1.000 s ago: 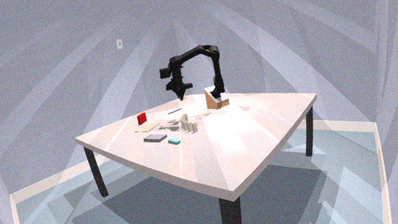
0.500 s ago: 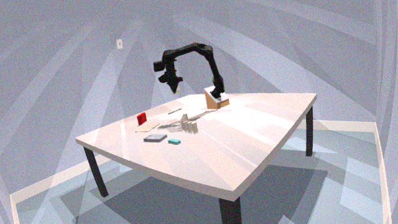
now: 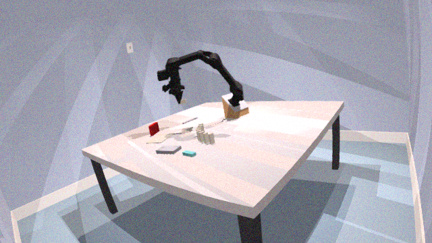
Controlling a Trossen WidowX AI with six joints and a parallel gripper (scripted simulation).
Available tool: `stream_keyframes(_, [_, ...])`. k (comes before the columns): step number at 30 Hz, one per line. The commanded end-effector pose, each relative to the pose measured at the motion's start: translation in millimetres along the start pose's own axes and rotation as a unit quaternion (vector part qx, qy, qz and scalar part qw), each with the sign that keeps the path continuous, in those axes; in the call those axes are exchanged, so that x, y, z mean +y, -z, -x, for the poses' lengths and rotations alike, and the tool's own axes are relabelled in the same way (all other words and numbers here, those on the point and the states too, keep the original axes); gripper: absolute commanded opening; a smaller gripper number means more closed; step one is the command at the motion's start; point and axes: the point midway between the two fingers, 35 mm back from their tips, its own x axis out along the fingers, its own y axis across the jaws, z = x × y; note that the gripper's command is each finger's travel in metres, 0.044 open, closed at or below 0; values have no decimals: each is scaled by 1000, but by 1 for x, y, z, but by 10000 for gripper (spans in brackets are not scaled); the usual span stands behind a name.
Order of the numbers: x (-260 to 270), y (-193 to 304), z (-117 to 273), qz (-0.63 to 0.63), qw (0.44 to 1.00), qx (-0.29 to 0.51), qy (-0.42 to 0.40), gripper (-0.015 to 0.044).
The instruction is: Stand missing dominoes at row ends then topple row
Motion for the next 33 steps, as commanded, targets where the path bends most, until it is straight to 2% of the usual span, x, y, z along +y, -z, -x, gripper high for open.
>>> stream_keyframes(1, [-1,-3,1,-11,1000,-3,4,30])
stream_keyframes(33, [-30,-49,-64,17,970,-195,143,30])
